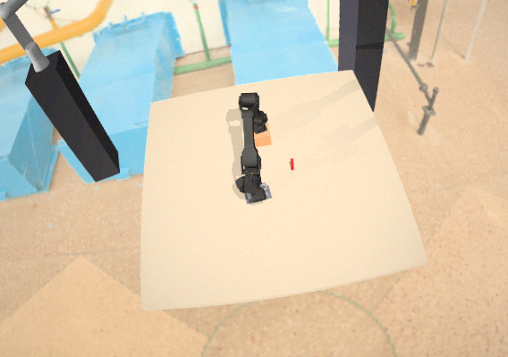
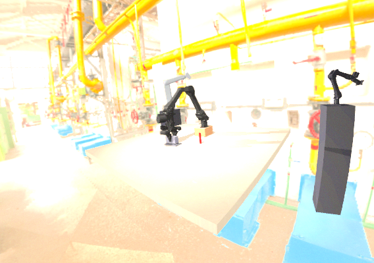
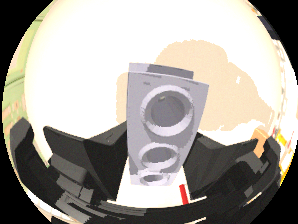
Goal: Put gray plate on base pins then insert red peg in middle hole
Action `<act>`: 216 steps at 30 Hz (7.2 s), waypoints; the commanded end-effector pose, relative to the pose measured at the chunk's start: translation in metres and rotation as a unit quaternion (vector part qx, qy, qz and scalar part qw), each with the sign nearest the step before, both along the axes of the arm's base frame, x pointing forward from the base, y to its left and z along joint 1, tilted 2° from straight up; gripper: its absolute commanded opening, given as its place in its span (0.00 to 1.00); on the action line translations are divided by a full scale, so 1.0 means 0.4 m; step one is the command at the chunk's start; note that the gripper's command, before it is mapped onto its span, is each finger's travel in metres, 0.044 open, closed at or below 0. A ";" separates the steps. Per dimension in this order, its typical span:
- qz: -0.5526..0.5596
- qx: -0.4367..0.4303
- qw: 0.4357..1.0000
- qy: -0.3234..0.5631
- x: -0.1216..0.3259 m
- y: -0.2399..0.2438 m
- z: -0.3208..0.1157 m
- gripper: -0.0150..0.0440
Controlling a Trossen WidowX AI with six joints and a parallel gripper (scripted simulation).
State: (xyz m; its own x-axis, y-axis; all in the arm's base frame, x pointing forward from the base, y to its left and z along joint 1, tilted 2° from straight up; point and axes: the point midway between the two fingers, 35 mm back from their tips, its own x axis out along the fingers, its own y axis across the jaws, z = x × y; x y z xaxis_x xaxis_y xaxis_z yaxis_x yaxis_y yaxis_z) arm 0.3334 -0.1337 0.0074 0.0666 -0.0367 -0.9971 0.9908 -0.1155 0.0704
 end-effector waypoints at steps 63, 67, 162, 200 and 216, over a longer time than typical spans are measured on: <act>0.202 0.002 0.979 0.010 -0.204 0.525 0.186 1.00; 0.202 0.002 0.979 0.010 -0.200 0.524 0.151 1.00; 0.202 0.002 0.979 0.010 -0.182 0.530 0.217 0.25; 0.187 0.005 0.982 0.007 -0.060 0.328 0.212 0.25; 0.188 0.001 0.982 0.007 -0.025 0.218 0.218 0.25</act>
State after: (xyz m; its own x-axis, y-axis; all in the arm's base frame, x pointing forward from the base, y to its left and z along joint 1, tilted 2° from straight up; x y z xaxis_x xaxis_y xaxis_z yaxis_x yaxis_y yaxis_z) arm 0.3199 -0.0360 0.0952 0.0665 -0.0126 -0.9977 0.9652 0.2544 0.0611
